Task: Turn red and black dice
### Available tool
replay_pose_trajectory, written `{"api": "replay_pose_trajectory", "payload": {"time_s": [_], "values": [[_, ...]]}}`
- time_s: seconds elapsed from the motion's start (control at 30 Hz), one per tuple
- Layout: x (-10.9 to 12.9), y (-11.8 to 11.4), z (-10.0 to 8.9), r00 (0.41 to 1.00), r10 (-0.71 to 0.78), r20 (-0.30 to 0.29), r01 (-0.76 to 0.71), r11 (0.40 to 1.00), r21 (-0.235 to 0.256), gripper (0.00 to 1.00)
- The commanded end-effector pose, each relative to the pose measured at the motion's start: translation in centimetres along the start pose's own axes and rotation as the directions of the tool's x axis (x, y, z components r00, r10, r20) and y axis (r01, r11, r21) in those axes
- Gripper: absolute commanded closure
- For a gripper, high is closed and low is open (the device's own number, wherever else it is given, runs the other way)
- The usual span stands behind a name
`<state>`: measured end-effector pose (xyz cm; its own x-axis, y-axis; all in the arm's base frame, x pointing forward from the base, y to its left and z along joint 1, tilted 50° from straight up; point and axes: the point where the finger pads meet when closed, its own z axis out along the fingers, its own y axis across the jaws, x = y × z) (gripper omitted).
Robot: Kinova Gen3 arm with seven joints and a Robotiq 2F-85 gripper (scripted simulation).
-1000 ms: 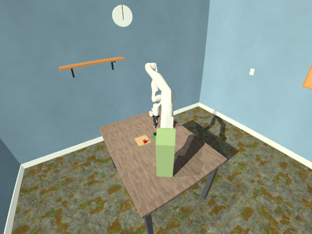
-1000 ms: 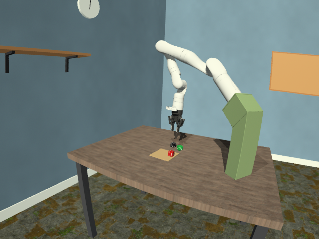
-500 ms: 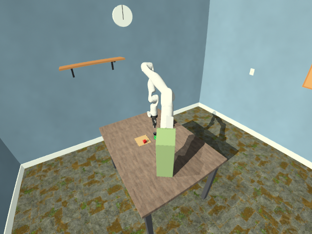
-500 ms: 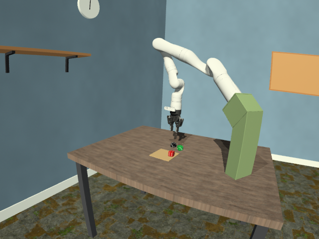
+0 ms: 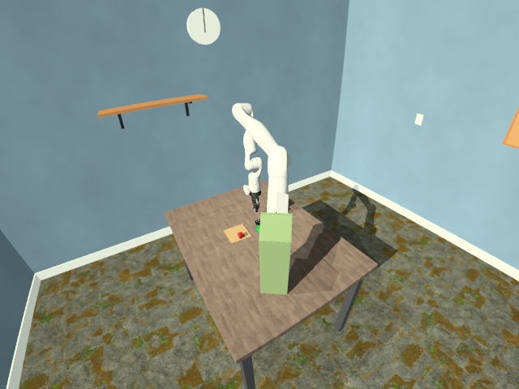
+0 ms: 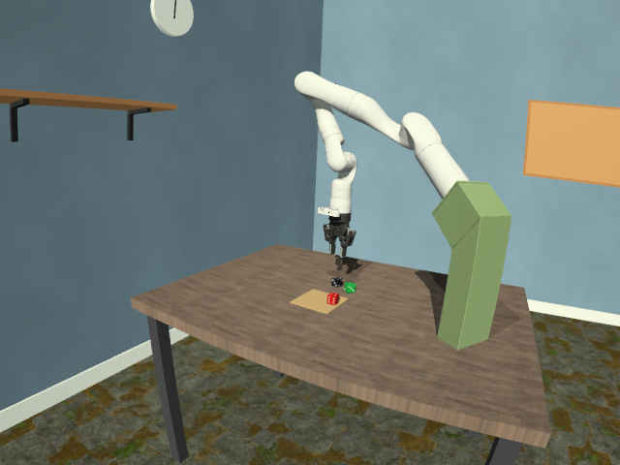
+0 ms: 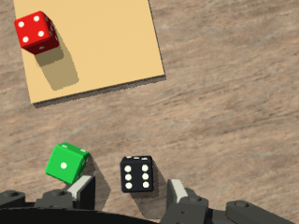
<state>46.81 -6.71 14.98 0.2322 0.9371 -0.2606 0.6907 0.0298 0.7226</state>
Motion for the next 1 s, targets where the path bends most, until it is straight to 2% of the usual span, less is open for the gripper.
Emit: {"api": "replay_pose_trajectory", "payload": {"time_s": [0.0,0.13,0.17,0.7,0.97], "values": [[0.15,0.01,-0.05,1.000,-0.003,-0.002,0.003,1.000,-0.001,0.54],[0.15,0.01,-0.05,1.000,-0.003,-0.002,0.003,1.000,-0.001,0.54],[0.15,0.01,-0.05,1.000,-0.003,-0.002,0.003,1.000,-0.001,0.00],[0.15,0.00,-0.01,1.000,0.014,-0.002,-0.014,1.000,-0.001,0.00],[0.14,-0.09,0.37,0.987,0.163,-0.004,-0.163,0.987,0.002,0.00]]}}
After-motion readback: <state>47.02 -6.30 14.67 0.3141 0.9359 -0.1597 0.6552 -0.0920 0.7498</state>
